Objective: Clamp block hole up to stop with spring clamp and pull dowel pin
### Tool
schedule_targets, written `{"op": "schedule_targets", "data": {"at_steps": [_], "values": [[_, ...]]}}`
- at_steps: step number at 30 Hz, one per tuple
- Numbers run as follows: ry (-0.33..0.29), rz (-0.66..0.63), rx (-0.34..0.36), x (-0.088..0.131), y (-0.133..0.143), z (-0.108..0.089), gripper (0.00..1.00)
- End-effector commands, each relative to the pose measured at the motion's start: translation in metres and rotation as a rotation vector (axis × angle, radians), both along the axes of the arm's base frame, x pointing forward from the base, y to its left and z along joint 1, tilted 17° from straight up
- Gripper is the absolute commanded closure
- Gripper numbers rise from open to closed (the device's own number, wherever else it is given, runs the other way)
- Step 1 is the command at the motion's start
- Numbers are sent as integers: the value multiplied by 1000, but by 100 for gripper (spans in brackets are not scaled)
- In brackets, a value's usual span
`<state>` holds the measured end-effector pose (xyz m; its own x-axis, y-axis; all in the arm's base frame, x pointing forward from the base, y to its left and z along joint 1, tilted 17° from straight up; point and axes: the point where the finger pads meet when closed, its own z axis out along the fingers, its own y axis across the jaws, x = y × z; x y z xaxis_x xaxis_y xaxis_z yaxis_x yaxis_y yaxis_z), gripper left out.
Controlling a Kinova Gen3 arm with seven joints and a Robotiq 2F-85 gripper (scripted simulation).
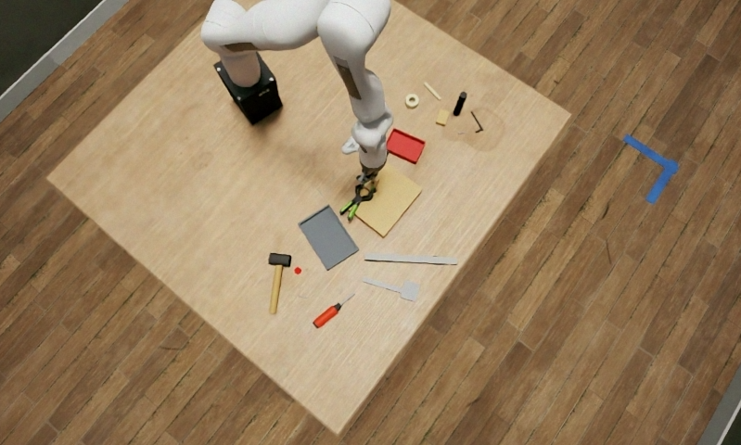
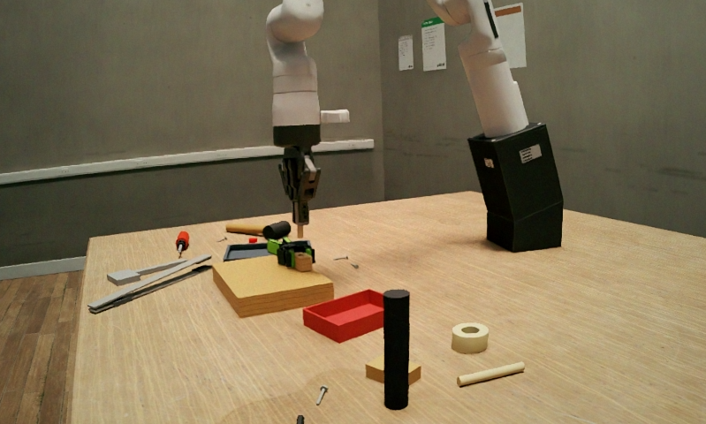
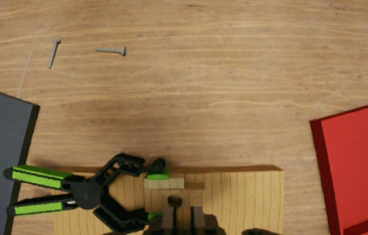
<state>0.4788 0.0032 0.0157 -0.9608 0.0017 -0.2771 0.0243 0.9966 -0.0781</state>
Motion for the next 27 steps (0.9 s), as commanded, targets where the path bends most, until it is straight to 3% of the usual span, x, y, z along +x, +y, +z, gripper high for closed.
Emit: {"op": "schedule_targets", "data": {"at_steps": [1,10,24,27], "values": [[3,-20,4,1,11,-2,90],[7,-25,4,5,45,-5,90],[4,-24,4,3,137,-13,90],[4,-24,4,2,142,-13,90]]}}
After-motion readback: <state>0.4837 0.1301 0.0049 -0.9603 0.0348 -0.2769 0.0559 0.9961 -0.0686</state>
